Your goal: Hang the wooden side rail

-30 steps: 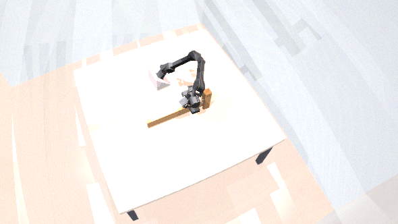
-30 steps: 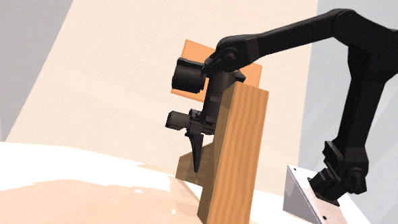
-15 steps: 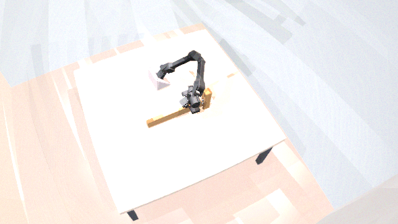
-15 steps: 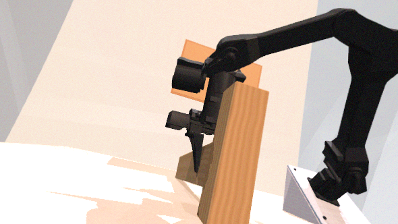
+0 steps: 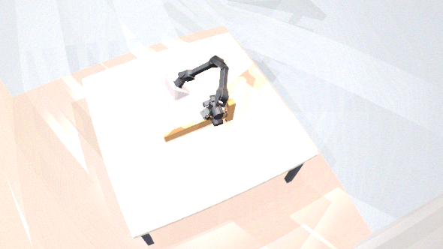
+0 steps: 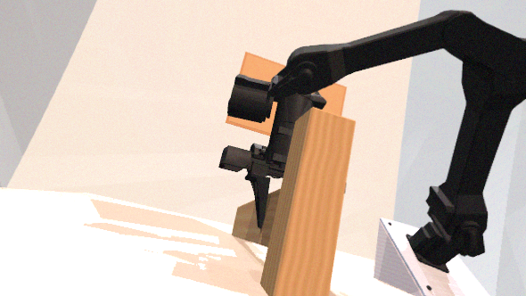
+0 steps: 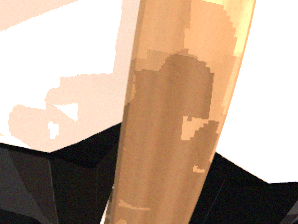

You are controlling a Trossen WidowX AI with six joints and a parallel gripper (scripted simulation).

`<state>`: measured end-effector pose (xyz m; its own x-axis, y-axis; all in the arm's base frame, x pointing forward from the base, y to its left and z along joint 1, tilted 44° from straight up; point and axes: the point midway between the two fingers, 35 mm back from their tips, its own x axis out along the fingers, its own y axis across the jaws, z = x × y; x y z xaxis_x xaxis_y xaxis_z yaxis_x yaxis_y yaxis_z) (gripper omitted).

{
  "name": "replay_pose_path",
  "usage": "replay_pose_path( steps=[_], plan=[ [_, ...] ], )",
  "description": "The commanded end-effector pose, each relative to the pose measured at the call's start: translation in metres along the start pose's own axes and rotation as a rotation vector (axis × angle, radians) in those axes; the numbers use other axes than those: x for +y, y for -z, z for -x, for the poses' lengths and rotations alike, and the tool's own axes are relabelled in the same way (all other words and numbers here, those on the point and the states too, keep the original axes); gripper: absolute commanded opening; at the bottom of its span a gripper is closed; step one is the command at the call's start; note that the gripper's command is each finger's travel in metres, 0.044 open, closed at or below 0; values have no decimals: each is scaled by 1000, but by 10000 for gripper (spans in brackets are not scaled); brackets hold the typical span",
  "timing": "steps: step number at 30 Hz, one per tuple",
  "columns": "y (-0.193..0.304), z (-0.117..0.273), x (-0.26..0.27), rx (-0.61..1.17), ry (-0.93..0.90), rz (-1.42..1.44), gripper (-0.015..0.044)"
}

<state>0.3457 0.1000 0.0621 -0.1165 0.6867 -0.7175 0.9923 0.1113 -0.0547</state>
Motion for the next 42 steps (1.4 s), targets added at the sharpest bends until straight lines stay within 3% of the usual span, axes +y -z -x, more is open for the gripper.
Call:
replay_pose_path(
  steps=[1,42],
  plan=[
    [2,5,1,2,-18,0,0],
    [6,7,4,2,-18,0,0]
  ],
)
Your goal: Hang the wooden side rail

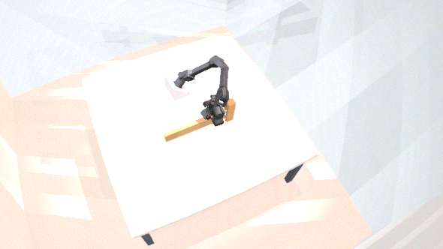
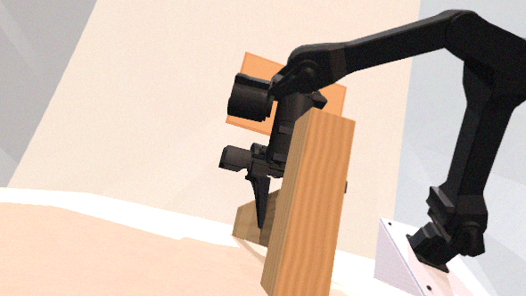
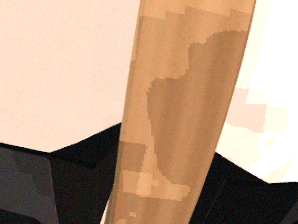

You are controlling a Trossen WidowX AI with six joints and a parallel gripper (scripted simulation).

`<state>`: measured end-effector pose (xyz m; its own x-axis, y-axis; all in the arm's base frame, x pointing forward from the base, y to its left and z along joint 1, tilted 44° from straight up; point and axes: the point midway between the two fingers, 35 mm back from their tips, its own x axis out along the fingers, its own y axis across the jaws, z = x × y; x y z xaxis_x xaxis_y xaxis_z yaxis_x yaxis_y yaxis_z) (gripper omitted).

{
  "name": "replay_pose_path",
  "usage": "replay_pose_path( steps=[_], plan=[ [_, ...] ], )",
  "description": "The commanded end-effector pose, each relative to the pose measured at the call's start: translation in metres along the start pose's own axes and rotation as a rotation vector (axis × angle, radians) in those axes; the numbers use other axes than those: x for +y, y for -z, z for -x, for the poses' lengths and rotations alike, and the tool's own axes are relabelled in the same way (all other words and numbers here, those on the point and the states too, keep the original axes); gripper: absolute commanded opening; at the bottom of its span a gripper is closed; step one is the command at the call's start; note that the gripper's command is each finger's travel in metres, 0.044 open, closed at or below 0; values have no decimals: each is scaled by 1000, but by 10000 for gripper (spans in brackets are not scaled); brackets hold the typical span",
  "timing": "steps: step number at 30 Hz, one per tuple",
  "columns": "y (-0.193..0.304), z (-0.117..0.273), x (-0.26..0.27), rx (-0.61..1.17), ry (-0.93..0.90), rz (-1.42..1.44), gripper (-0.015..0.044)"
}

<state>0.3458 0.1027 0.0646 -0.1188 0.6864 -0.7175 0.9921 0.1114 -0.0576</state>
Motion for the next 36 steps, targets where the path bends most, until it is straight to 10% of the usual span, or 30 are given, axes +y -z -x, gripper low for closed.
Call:
replay_pose_path(
  steps=[1,36],
  plan=[
    [3,7,3,2,-21,2,0],
    [7,5,1,3,-20,2,0]
  ],
)
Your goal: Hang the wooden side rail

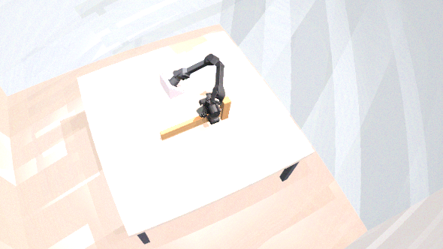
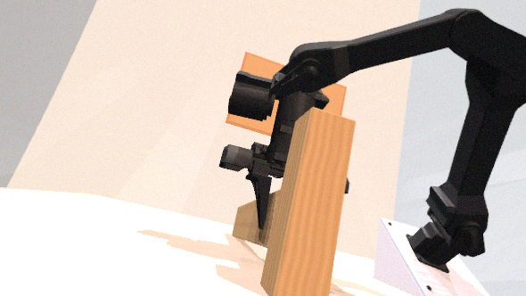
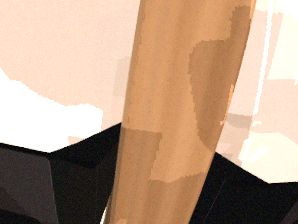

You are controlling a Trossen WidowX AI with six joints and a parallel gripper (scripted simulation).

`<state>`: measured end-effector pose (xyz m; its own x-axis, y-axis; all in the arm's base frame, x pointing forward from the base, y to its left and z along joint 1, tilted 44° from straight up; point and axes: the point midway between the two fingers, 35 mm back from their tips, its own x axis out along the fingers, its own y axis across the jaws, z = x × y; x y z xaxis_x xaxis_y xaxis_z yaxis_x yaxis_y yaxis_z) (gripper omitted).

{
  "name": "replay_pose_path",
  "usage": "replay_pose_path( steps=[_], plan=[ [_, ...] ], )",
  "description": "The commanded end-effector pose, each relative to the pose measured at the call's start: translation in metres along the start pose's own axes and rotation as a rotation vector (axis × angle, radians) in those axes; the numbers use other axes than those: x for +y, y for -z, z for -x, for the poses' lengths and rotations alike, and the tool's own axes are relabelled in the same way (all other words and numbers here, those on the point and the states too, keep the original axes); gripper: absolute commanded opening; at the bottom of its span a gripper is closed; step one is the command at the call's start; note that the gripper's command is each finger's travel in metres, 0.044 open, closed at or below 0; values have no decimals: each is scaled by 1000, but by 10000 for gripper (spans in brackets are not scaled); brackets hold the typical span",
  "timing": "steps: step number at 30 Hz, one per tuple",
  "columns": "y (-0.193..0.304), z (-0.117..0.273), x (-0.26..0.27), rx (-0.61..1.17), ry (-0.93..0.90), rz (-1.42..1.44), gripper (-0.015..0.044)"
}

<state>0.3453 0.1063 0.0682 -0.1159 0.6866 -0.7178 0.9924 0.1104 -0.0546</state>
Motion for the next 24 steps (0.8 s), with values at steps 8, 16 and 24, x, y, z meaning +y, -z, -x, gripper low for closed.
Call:
replay_pose_path(
  steps=[8,16,24],
  plan=[
    [2,4,1,3,-18,1,0],
    [2,3,1,3,-18,1,0],
    [2,2,1,3,-18,1,0]
  ],
)
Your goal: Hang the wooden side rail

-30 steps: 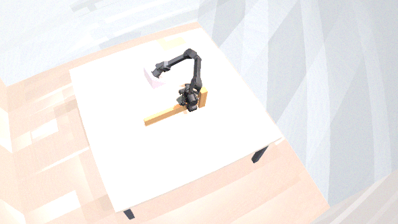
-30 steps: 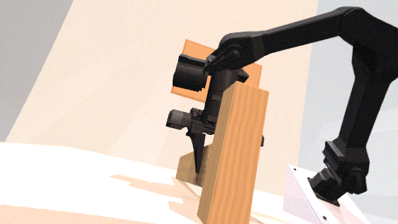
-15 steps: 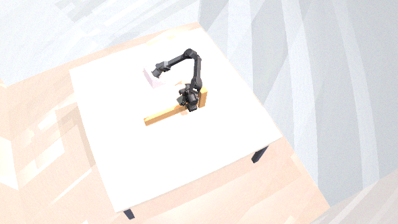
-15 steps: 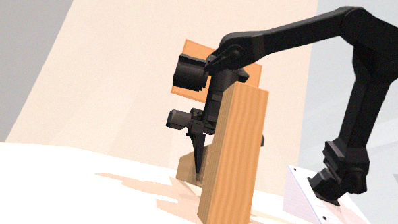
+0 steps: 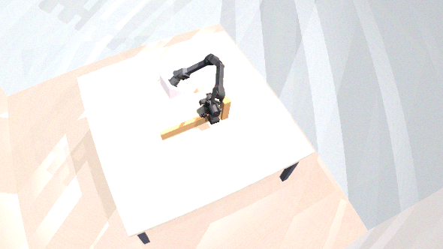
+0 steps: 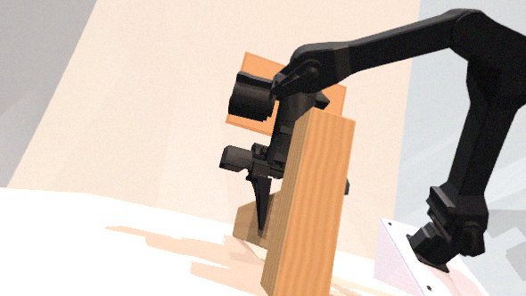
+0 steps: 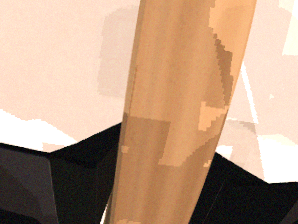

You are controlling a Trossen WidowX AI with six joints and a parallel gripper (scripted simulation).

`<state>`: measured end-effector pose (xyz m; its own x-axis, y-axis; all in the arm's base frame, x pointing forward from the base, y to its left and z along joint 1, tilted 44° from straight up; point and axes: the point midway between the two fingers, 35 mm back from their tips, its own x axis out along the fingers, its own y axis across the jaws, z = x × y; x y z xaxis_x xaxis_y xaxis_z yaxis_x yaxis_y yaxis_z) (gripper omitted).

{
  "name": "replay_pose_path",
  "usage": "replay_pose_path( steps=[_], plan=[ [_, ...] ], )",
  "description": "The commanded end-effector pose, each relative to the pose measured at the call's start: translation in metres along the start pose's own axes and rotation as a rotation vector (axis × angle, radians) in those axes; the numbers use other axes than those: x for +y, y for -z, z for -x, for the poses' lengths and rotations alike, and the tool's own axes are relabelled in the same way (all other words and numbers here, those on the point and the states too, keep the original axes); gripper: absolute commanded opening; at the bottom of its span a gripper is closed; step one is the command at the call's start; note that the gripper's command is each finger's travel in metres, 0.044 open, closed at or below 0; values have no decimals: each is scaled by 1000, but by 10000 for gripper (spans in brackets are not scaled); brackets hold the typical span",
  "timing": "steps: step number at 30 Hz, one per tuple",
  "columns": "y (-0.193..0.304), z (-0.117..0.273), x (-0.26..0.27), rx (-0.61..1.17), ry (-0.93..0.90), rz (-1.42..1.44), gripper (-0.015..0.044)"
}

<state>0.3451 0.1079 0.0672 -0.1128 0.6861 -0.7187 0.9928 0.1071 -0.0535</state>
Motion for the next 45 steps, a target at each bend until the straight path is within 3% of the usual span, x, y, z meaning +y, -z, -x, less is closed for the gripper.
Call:
replay_pose_path(
  steps=[1,45],
  plan=[
    [1,3,1,4,-15,3,0],
    [1,-4,1,4,-15,3,0]
  ],
)
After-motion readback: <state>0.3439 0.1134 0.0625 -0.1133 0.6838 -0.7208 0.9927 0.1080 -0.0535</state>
